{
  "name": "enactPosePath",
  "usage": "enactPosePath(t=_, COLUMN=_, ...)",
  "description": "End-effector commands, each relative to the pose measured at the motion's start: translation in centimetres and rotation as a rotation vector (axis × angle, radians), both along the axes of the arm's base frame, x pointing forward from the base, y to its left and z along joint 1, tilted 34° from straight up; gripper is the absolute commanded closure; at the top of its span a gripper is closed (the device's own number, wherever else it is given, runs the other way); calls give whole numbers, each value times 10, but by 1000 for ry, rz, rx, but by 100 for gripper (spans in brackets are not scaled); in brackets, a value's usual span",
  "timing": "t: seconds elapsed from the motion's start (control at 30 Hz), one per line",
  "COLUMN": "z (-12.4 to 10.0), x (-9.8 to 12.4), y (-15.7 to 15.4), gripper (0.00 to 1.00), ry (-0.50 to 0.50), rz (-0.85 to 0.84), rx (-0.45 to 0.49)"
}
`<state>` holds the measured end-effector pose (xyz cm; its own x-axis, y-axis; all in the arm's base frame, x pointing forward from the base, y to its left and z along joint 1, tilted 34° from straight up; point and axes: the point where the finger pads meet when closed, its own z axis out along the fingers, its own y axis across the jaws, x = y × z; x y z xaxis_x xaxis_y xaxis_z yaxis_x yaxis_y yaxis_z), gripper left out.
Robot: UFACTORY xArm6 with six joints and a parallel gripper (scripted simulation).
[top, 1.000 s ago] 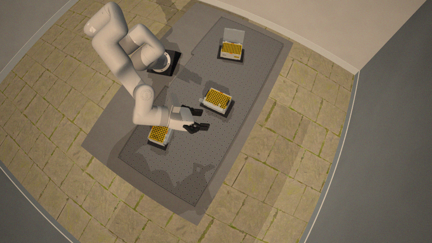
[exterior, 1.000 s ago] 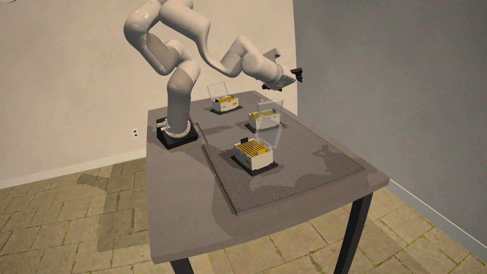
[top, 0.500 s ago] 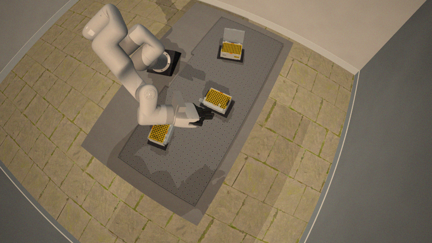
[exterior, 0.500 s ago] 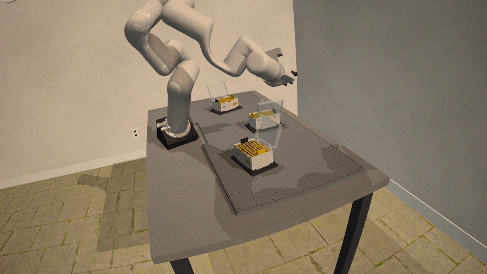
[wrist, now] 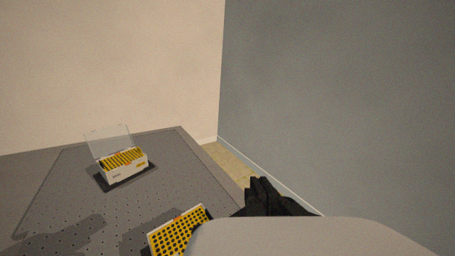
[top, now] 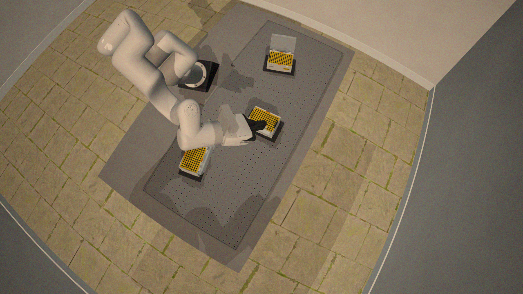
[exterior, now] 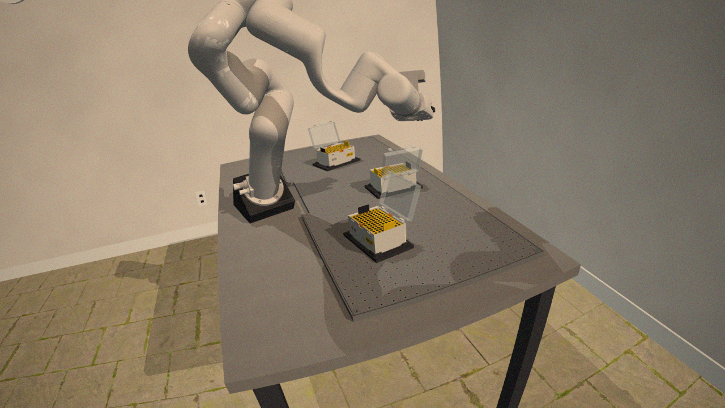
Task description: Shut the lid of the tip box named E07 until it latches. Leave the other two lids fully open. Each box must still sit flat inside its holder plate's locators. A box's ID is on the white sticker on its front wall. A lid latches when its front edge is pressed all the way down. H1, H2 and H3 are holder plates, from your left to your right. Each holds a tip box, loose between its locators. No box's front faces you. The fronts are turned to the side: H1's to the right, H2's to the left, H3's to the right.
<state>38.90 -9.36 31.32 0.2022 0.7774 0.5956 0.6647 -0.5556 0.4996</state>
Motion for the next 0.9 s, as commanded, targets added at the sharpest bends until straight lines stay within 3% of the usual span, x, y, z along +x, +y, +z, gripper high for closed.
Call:
enactPosePath(t=0.0, z=-7, x=4, y=17, gripper=100, ry=75, rz=-10, rx=73)
enactPosePath(t=0.27, z=-16, x=6, y=35, gripper=100, ry=135, rz=-18, rx=127)
enactPosePath(t=0.7, z=-42, x=4, y=83, gripper=100, ry=368, rz=-69, rx=280)
enactPosePath(t=0.87, z=-47, x=3, y=91, gripper=100, ry=401, rz=-79, rx=297)
